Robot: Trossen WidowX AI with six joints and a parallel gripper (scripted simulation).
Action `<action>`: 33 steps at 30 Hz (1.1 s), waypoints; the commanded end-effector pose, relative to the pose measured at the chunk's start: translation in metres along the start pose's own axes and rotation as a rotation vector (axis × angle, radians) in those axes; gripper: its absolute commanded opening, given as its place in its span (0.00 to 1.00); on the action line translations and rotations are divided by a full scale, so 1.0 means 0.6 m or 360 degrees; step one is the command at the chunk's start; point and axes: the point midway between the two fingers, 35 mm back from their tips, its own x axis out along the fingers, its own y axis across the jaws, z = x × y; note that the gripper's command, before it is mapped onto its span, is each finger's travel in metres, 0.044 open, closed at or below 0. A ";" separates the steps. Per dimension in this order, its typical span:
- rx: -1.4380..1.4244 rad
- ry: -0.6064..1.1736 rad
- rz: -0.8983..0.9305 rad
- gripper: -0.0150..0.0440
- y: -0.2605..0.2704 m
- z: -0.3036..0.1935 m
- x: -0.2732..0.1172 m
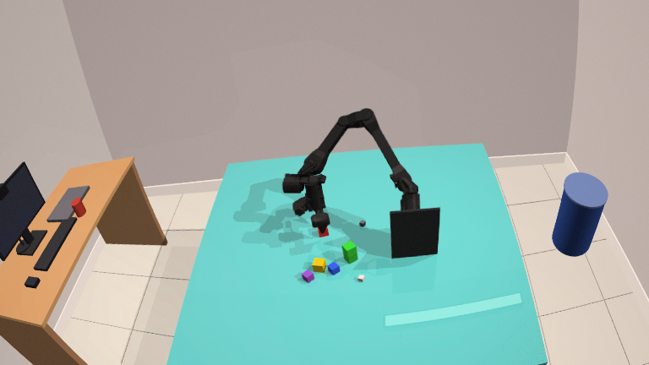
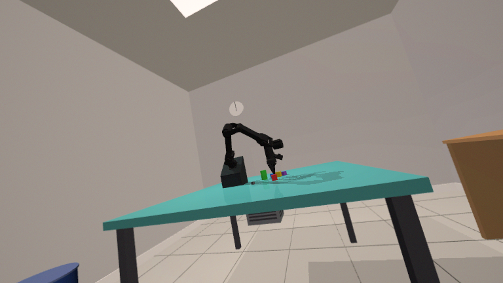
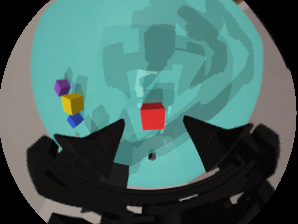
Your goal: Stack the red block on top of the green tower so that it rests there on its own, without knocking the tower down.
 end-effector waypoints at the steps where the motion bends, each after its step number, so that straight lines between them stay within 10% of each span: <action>1: -0.0018 0.0020 0.0002 1.00 0.003 -0.006 0.015; 33: -0.0019 0.0021 -0.0001 0.96 0.002 -0.007 0.055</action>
